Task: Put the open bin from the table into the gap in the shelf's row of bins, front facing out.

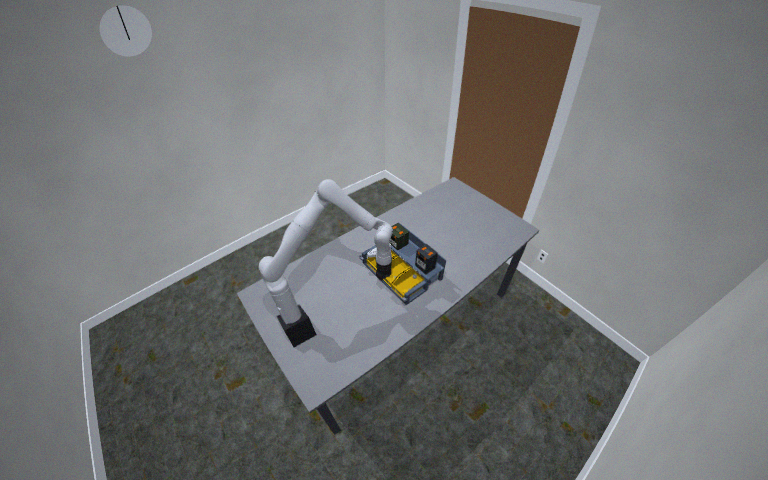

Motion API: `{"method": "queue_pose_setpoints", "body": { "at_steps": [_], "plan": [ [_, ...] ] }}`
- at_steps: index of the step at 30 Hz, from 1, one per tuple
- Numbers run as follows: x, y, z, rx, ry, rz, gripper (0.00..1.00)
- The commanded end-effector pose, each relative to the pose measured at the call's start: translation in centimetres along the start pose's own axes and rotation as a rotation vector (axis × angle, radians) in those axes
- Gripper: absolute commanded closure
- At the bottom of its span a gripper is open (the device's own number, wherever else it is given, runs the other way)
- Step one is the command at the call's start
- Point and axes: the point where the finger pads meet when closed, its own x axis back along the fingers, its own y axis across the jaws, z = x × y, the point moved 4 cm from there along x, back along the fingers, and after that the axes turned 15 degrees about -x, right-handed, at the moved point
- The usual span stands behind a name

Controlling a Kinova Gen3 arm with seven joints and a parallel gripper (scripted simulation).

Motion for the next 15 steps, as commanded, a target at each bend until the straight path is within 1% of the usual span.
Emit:
{"method": "queue_pose_setpoints", "body": {
  "at_steps": [1,7,9,15],
  "plan": [
    [1.0,0.2,0.1,0.001,0.001,-0.009,1.0],
    [3.1,0.2,0.1,0.001,0.001,-0.009,1.0],
    [3.1,0.2,0.1,0.001,0.001,-0.009,1.0],
    [4.8,0.2,0.1,0.001,0.001,-0.009,1.0]
  ]
}}
